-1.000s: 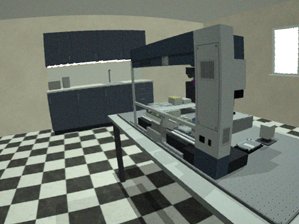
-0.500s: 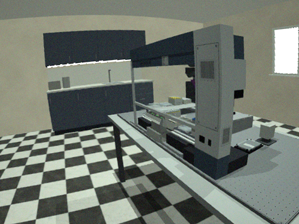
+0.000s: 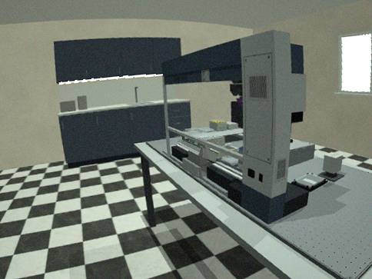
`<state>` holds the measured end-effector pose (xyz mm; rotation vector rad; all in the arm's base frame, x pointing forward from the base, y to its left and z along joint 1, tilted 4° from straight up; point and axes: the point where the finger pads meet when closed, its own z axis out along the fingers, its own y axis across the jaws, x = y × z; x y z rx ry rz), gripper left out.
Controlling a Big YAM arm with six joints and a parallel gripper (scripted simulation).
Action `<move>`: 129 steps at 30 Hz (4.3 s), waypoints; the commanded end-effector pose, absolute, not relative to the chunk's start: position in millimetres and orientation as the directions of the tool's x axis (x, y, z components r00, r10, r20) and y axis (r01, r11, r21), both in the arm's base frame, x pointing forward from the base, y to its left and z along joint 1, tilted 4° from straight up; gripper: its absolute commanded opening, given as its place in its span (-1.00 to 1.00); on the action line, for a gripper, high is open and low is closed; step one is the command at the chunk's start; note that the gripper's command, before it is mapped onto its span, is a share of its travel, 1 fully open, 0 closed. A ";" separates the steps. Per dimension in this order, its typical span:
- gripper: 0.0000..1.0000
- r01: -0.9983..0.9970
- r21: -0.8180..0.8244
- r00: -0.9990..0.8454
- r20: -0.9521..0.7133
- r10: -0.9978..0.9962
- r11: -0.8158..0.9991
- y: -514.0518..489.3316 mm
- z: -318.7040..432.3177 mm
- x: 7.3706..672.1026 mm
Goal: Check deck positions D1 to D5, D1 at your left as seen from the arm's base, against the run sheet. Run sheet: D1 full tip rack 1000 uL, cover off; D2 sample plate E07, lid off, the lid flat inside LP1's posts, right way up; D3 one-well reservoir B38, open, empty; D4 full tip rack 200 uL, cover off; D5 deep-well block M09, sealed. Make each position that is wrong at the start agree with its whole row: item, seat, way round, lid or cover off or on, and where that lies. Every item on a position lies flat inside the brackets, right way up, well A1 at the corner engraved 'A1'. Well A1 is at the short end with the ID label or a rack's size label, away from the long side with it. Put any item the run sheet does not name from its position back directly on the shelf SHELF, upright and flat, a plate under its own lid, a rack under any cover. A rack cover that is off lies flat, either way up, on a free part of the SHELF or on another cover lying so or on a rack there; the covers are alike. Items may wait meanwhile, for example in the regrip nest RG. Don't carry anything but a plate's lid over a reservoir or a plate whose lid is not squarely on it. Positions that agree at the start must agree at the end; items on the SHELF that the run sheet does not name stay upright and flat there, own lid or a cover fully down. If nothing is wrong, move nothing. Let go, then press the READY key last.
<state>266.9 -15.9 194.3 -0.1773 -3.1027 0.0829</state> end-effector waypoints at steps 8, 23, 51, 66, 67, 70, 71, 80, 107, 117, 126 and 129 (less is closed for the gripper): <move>1.00 0.087 -0.054 -0.996 0.019 0.088 0.995 -48.1 203.5 241.7; 1.00 0.091 -0.054 -0.996 0.017 0.092 0.994 -43.6 243.6 250.7; 1.00 0.028 -0.030 -0.999 -0.036 0.027 0.999 71.9 251.4 274.6; 1.00 0.027 -0.018 -0.999 -0.031 0.027 0.999 133.1 247.9 278.2; 1.00 0.027 -0.019 -0.999 -0.031 0.027 0.999 133.1 247.9 278.1; 1.00 0.087 -0.014 -0.996 -0.030 0.087 0.996 149.0 247.0 279.0; 1.00 0.089 -0.013 -0.996 -0.030 0.088 0.996 154.1 246.7 279.4; 1.00 0.088 -0.008 -0.996 -0.026 0.088 0.996 190.9 244.6 281.2; 1.00 0.089 -0.014 -0.996 -0.027 0.089 0.996 202.2 239.7 373.4; 1.00 0.089 -0.028 -0.996 -0.012 0.089 0.996 195.0 238.1 409.3; 1.00 0.089 -0.030 -0.996 -0.011 0.089 0.996 190.0 236.7 449.0; 1.00 0.066 -0.035 -0.998 -0.003 0.066 0.997 196.8 234.3 436.6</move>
